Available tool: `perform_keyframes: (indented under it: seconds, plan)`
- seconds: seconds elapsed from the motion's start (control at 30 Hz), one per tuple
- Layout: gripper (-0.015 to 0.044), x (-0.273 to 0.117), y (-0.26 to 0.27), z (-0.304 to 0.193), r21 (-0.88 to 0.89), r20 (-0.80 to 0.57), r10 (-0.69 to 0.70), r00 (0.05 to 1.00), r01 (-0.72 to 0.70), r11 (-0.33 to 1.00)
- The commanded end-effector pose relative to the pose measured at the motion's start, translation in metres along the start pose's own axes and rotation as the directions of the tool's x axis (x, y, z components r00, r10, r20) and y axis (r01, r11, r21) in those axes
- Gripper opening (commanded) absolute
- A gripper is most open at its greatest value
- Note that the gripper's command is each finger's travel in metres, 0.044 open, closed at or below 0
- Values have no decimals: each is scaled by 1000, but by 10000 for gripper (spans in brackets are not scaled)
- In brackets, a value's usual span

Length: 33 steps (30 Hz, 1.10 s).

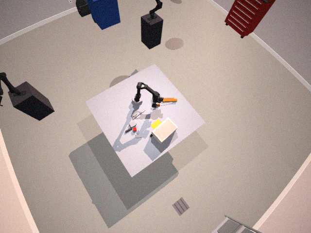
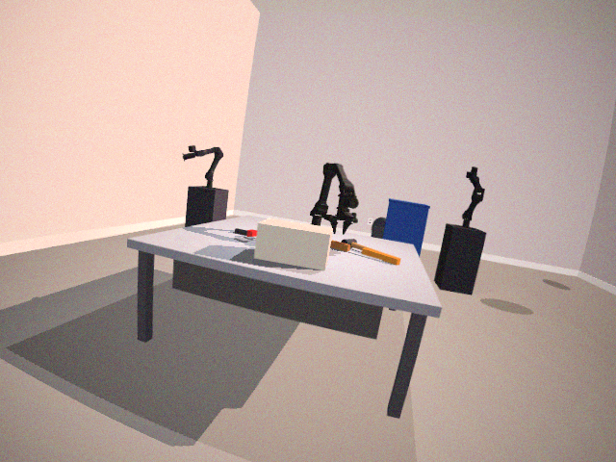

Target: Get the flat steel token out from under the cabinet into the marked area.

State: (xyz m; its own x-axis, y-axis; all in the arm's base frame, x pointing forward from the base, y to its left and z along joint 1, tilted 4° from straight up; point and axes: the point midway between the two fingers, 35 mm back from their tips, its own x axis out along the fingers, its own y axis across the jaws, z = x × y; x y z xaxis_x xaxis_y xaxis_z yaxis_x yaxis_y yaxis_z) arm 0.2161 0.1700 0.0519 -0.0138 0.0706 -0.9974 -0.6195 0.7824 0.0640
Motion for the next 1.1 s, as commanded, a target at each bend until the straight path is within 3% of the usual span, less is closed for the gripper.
perform_keyframes:
  seconds: [0.0,1.07]
  plan:
    - [270,0,0,0,-34,-4,1,1000,-1,999]
    - [270,0,0,0,-284,-4,1,1000,-2,959]
